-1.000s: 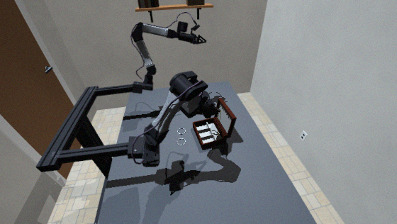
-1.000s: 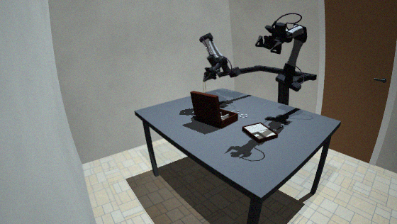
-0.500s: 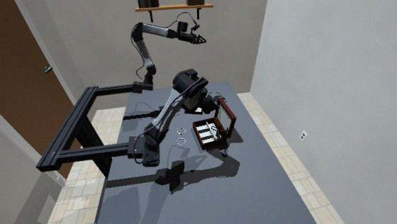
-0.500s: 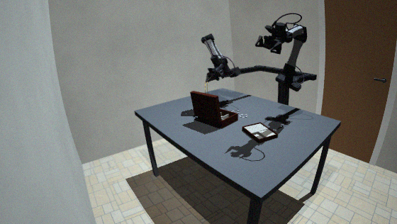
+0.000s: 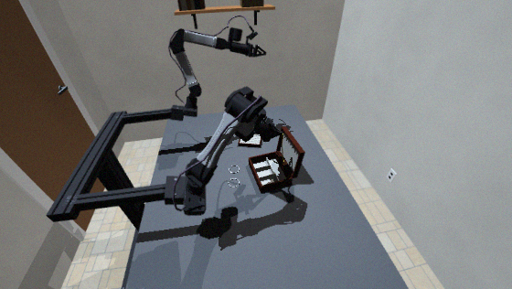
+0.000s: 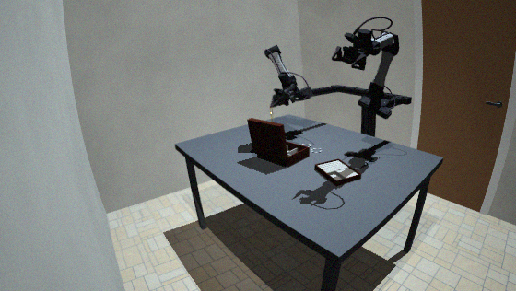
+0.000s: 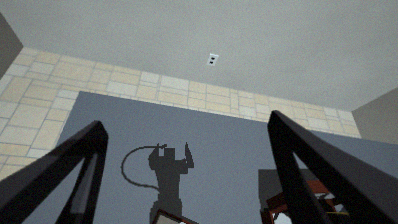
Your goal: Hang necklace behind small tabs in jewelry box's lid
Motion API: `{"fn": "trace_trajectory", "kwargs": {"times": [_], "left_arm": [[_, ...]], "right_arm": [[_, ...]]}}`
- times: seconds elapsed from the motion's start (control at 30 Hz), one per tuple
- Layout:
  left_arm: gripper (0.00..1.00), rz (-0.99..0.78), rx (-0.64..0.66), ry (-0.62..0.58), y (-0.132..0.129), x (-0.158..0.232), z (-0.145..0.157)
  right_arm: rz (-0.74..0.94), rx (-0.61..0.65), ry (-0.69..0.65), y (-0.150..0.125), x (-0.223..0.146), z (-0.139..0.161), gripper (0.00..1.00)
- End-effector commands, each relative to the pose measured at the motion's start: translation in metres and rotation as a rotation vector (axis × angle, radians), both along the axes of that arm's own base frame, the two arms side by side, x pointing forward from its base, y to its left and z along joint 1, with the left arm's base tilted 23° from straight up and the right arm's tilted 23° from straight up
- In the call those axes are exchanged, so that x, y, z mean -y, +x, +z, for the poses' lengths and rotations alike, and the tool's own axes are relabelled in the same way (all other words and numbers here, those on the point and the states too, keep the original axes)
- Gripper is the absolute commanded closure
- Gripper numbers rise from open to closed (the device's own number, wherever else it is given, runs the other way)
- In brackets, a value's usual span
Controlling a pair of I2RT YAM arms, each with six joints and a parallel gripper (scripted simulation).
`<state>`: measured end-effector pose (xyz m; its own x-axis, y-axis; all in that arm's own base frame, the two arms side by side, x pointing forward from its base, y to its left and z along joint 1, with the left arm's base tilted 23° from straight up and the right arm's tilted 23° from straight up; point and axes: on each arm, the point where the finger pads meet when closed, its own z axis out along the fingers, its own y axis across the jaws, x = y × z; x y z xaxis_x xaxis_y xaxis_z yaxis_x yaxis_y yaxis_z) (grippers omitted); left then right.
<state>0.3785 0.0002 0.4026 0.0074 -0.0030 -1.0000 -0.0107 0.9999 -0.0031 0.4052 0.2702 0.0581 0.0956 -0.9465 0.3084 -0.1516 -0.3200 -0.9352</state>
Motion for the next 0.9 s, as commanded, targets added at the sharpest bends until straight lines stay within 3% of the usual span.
{"fn": "trace_trajectory", "kwargs": {"times": [0.0, 0.17, 0.27, 0.73, 0.87], "left_arm": [[0.0, 0.007, 0.048, 0.007, -0.005, -0.002, 0.022], [0.0, 0.007, 0.048, 0.007, -0.005, -0.002, 0.022], [0.0, 0.007, 0.048, 0.007, -0.005, -0.002, 0.022], [0.0, 0.007, 0.048, 0.007, -0.005, -0.002, 0.022], [0.0, 0.007, 0.048, 0.007, -0.005, -0.002, 0.022]], "right_arm": [[-0.025, 0.043, 0.046, 0.006, -0.006, 0.013, 0.97], [0.003, 0.026, 0.018, 0.002, -0.012, 0.006, 0.97], [-0.005, 0.05, 0.048, 0.005, -0.011, 0.024, 0.97], [-0.002, 0.006, 0.009, -0.002, -0.004, 0.003, 0.97], [-0.001, 0.019, 0.018, 0.009, -0.003, -0.006, 0.97]]}}
